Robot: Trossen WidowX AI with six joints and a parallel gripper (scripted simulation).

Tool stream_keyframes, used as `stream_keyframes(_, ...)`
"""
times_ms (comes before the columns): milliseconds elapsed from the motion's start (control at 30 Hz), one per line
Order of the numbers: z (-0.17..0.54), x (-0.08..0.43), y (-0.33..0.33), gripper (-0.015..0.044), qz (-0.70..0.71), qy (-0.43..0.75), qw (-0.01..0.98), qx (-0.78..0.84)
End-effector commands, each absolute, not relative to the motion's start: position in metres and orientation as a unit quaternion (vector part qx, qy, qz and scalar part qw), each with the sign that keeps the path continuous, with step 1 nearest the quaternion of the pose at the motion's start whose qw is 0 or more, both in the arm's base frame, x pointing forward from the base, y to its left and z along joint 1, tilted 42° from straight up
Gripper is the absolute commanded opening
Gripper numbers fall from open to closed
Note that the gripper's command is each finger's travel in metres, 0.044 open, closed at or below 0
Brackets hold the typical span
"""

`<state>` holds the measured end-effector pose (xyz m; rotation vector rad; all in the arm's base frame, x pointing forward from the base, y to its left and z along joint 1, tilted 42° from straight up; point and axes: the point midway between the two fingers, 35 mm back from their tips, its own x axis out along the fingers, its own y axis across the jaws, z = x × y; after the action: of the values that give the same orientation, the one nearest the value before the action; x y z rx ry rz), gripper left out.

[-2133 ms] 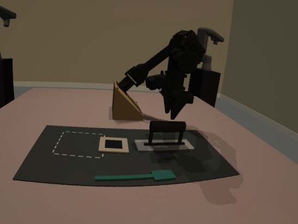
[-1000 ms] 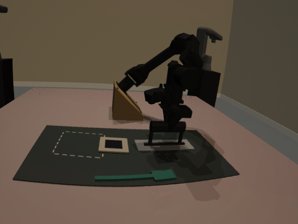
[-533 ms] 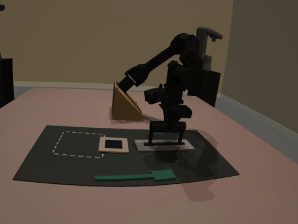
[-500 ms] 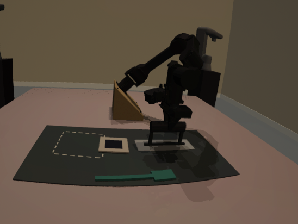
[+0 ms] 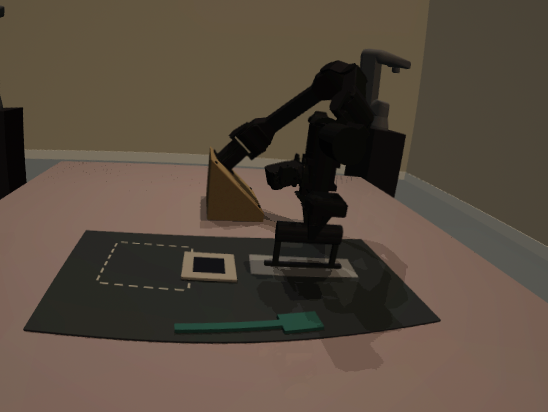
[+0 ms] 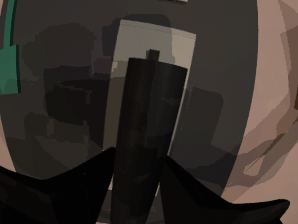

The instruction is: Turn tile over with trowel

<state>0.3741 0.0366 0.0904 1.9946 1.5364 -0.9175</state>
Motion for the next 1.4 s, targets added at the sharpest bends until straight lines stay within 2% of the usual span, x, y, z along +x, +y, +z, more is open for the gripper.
stream_keyframes(0,0.090,0.373,0.037,0.0130,-0.364,0.540,0.188,0.735)
stream_keyframes(167,0.090,0.373,0.037,0.0130,-0.400,0.514,0.137,0.746)
stream_keyframes(333,0.090,0.373,0.037,0.0130,-0.405,0.510,0.130,0.748)
stream_keyframes(500,0.090,0.373,0.037,0.0261,-0.405,0.510,0.130,0.748)
stream_keyframes(533,0.090,0.373,0.037,0.0270,-0.405,0.510,0.130,0.748)
stream_keyframes(1133,0.090,0.373,0.037,0.0270,-0.405,0.510,0.130,0.748)
stream_keyframes(1367,0.123,0.364,0.009,0.0270,-0.406,0.509,0.128,0.748)
